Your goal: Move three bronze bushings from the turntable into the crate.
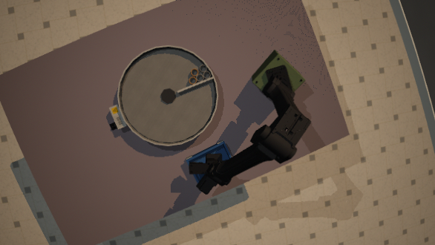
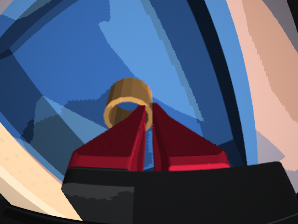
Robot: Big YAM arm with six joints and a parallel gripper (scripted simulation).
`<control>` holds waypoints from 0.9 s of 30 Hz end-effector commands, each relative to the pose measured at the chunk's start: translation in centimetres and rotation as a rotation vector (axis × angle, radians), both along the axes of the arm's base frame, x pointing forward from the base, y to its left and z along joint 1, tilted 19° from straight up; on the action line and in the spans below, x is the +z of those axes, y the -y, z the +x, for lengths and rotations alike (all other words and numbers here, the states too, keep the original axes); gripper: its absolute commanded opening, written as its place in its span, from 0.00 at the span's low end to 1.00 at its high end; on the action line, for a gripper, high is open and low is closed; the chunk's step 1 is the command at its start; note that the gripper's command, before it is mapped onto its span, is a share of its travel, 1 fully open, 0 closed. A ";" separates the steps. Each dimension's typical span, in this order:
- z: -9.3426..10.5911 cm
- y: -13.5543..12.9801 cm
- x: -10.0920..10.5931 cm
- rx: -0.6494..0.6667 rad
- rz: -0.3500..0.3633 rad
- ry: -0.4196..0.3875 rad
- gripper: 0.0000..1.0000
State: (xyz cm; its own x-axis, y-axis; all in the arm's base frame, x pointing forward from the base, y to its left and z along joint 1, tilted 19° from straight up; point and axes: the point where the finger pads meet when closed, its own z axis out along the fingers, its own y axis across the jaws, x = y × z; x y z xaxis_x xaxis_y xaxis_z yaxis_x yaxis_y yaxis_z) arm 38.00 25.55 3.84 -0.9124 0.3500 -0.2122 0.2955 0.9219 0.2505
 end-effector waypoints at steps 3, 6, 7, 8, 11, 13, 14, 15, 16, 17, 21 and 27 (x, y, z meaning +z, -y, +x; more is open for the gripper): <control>1.4 -1.2 1.4 0.008 0.023 0.038 0.00; 1.4 -1.2 1.4 0.008 0.023 0.038 0.00; 1.4 -1.2 1.4 0.008 0.023 0.038 0.00; 1.4 -1.2 1.4 0.008 0.023 0.038 0.00; 1.4 -1.3 1.5 0.008 0.024 0.039 0.00; 1.4 -1.4 1.7 0.008 0.024 0.038 0.00; 1.4 -1.4 1.7 0.008 0.023 0.037 0.00; 1.3 -1.4 1.7 0.009 0.023 0.036 0.00; 1.3 -1.4 1.7 0.009 0.022 0.035 0.00; 1.3 -1.4 1.7 0.009 0.022 0.035 0.00; 1.3 -1.4 1.7 0.009 0.022 0.035 0.00; 1.3 -1.4 1.7 0.009 0.022 0.035 0.00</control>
State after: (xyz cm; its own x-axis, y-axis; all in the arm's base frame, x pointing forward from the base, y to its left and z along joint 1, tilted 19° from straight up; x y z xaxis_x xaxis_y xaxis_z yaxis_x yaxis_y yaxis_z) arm 38.00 25.55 3.84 -0.9124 0.3500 -0.2122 0.2955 0.9219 0.2505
